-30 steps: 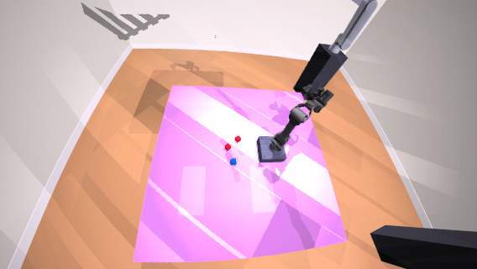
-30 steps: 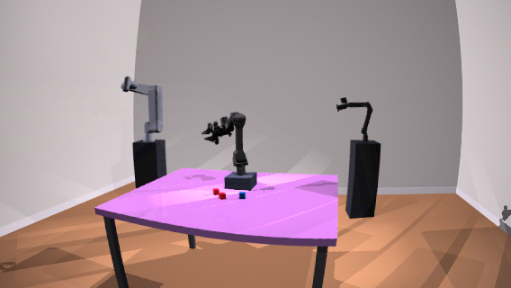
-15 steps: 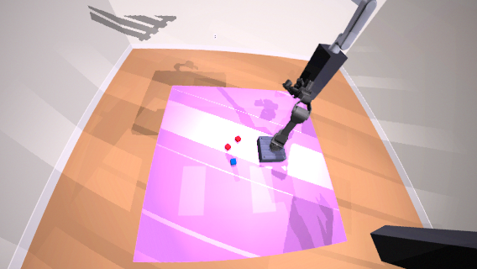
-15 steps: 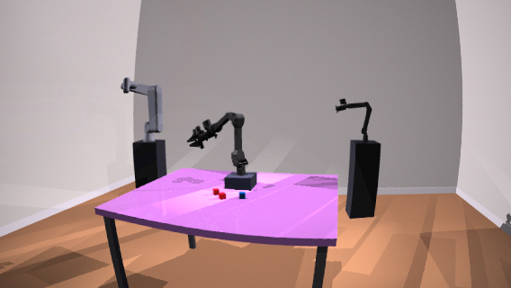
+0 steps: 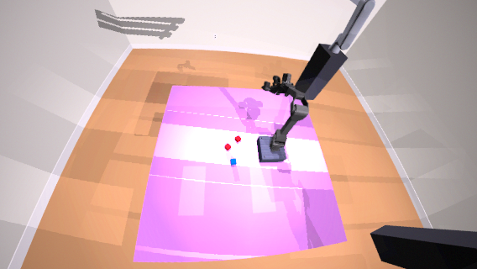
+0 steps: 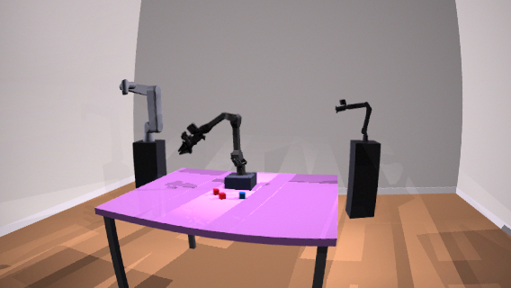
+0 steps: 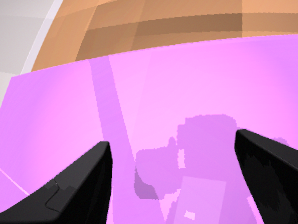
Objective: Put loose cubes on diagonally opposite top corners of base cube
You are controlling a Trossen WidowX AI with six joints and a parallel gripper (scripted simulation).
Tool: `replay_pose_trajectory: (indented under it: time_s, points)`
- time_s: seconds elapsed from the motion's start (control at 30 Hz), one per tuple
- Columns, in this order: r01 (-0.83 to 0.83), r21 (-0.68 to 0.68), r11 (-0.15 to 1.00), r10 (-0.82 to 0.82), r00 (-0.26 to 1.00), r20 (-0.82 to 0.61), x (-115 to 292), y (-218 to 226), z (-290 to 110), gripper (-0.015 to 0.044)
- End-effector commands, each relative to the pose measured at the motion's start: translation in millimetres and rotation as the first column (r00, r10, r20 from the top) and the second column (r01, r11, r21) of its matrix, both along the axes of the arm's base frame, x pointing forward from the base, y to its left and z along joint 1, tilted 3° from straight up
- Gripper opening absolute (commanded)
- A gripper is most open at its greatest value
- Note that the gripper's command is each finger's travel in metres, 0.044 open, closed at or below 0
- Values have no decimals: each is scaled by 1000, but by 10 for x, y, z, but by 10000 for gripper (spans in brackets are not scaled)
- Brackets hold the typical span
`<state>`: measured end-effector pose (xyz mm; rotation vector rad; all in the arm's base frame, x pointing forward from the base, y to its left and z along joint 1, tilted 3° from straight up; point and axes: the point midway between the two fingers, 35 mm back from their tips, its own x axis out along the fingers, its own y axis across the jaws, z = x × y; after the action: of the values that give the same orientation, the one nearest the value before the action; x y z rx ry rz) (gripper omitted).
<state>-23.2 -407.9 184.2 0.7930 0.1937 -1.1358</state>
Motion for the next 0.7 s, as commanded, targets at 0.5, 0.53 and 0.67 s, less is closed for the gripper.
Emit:
replay_pose_trajectory:
  time_s: [0.5,0.53,0.67]
  points:
    - [-488,191,852,524,807,-274,1757,394,-446,265]
    - [-511,203,835,550,784,-288,1841,441,-467,265]
    - [-599,250,761,648,682,-338,2157,651,-547,265]
